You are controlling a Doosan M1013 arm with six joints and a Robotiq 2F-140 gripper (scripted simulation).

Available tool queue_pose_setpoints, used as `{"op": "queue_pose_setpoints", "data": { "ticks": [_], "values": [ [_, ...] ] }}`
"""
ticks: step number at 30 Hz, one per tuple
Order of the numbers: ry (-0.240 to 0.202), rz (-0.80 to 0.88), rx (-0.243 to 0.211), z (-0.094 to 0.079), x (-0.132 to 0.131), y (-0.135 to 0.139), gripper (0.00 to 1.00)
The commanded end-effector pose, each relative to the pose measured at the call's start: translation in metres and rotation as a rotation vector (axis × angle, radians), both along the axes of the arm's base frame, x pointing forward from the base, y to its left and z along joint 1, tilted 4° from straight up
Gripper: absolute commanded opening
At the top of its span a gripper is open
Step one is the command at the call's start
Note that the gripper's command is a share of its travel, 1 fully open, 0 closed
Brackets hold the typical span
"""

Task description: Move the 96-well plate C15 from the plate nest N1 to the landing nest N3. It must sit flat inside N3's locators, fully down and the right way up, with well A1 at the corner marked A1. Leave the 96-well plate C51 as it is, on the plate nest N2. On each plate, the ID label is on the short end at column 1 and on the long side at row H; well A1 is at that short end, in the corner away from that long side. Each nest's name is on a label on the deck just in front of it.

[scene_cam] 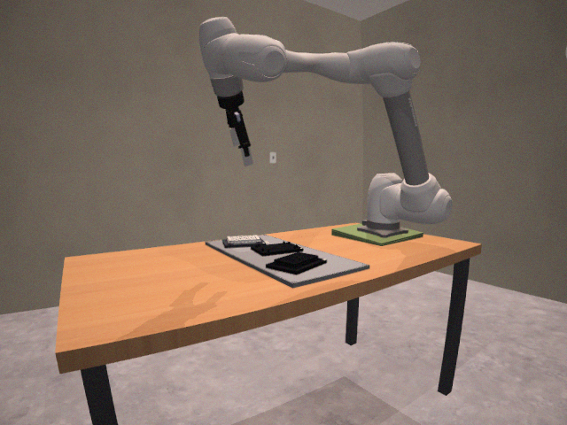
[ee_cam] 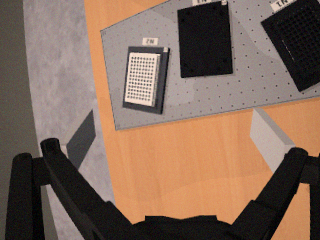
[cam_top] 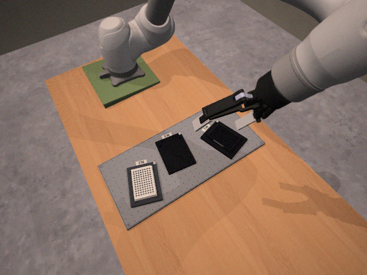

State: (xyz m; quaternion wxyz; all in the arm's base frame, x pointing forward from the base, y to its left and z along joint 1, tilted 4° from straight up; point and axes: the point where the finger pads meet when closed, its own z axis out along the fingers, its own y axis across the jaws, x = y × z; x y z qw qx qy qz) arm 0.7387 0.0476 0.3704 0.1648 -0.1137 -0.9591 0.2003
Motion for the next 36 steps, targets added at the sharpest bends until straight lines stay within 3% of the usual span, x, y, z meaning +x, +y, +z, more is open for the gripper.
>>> {"op": "queue_pose_setpoints", "data": {
  "ticks": [1, 22, 26, 31, 34, 36],
  "values": [
    [0.0, 0.0, 0.0, 0.0, 0.0, 0.0, 1.0],
    [-0.012, -0.019, -0.005, -0.003, 0.0, 0.001, 1.0],
    [-0.062, -0.096, -0.023, -0.015, -0.001, 0.007, 1.0],
    [-0.186, -0.312, -0.063, -0.048, -0.005, 0.023, 1.0],
    [-0.186, -0.312, -0.063, -0.048, -0.005, 0.023, 1.0],
    [-0.25, -0.438, -0.081, -0.065, -0.008, 0.032, 1.0]
  ]
}}
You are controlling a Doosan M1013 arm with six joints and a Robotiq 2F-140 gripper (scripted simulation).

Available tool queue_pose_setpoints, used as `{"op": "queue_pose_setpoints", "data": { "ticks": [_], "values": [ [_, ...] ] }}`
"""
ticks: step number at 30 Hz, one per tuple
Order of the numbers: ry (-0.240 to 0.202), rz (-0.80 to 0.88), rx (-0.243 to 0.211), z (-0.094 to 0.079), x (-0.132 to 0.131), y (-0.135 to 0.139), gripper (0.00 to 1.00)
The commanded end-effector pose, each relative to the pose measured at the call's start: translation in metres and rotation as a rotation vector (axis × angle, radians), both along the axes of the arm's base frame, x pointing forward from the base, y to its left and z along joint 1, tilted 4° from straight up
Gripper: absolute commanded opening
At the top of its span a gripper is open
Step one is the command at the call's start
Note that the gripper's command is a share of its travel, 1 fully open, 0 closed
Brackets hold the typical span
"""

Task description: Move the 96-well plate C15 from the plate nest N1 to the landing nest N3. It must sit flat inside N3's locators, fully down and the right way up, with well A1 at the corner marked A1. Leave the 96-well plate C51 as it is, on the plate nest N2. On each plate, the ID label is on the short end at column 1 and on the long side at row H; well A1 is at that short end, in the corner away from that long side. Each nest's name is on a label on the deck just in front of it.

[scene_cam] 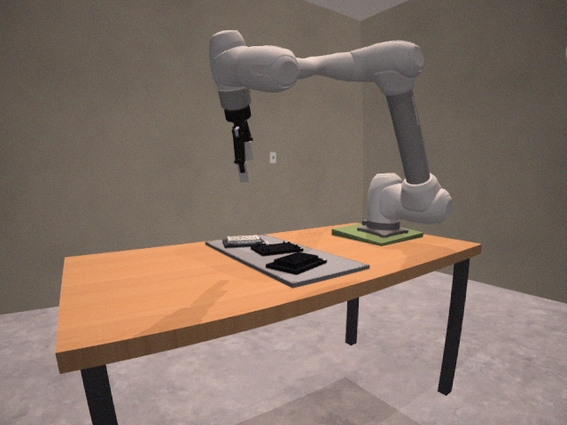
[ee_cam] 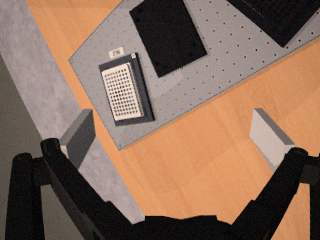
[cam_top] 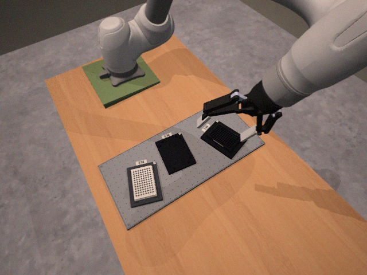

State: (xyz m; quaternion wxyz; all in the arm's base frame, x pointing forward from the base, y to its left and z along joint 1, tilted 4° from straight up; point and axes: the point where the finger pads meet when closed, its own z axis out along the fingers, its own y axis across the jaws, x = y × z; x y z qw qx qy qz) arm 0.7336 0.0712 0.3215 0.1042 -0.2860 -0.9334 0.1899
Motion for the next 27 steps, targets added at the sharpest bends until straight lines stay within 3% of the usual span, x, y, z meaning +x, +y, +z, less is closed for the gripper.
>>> {"op": "queue_pose_setpoints", "data": {
  "ticks": [1, 2, 3, 4, 5, 6, 7, 8, 9, 12, 15, 17, 19, 22, 27],
  "values": [
    [-0.07, -0.12, -0.019, -0.016, -0.003, 0.009, 1.0],
    [-0.104, -0.191, -0.027, -0.026, -0.005, 0.014, 1.0],
    [-0.104, -0.191, -0.027, -0.026, -0.005, 0.014, 1.0],
    [-0.14, -0.267, -0.034, -0.036, -0.007, 0.019, 1.0],
    [-0.14, -0.267, -0.034, -0.036, -0.007, 0.019, 1.0],
    [-0.175, -0.349, -0.041, -0.046, -0.01, 0.025, 1.0],
    [-0.175, -0.349, -0.041, -0.046, -0.01, 0.025, 1.0],
    [-0.21, -0.434, -0.046, -0.057, -0.013, 0.032, 1.0],
    [-0.21, -0.434, -0.046, -0.057, -0.013, 0.032, 1.0],
    [-0.276, -0.618, -0.055, -0.078, -0.02, 0.045, 1.0],
    [-0.276, -0.618, -0.055, -0.078, -0.02, 0.045, 1.0],
    [-0.336, -0.813, -0.061, -0.099, -0.028, 0.058, 1.0],
    [-0.336, -0.813, -0.061, -0.099, -0.028, 0.058, 1.0],
    [-0.385, -1.015, -0.066, -0.12, -0.038, 0.071, 1.0],
    [-0.424, -1.216, -0.07, -0.139, -0.048, 0.084, 1.0]
  ]
}}
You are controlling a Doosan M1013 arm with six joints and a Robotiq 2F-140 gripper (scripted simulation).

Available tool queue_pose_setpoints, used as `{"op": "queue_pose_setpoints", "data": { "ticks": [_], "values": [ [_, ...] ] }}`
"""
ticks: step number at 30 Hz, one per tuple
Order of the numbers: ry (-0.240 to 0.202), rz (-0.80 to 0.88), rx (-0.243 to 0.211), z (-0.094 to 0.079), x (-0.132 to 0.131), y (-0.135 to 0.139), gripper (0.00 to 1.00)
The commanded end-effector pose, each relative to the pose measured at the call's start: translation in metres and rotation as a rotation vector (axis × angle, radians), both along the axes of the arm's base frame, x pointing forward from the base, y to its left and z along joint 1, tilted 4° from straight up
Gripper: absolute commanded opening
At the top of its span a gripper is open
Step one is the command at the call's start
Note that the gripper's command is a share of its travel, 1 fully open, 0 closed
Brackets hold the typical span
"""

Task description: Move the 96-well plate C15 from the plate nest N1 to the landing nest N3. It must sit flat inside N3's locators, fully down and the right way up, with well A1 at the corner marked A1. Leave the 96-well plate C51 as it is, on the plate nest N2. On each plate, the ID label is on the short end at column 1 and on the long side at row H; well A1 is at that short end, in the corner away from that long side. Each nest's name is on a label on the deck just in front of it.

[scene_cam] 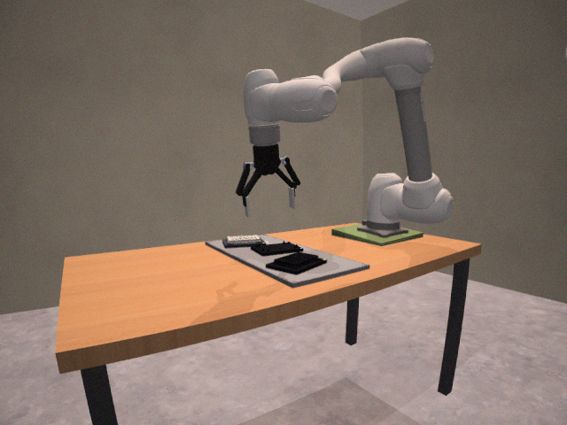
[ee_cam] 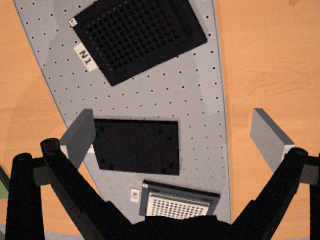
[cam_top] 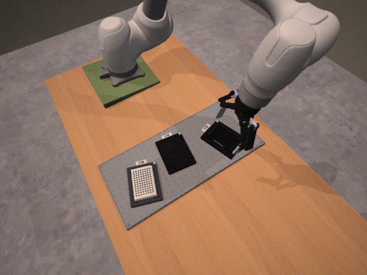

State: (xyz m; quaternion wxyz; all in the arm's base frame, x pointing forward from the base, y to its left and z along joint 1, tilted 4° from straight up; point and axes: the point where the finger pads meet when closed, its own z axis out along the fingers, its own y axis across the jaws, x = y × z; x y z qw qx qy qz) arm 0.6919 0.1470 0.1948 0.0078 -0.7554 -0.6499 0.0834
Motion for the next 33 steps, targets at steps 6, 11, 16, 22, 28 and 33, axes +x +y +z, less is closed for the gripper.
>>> {"op": "queue_pose_setpoints", "data": {
  "ticks": [6, 11, 16, 22, 28, 33],
  "values": [
    [-0.1, -0.417, 0.018, -0.037, -0.021, 0.024, 1.0],
    [-0.135, -0.664, 0.04, -0.057, -0.036, 0.037, 1.0],
    [-0.154, -0.86, 0.06, -0.071, -0.047, 0.046, 1.0],
    [-0.163, -0.995, 0.074, -0.081, -0.055, 0.051, 1.0],
    [-0.168, -1.095, 0.085, -0.087, -0.062, 0.055, 1.0],
    [-0.168, -1.096, 0.085, -0.087, -0.062, 0.055, 0.0]
  ]
}}
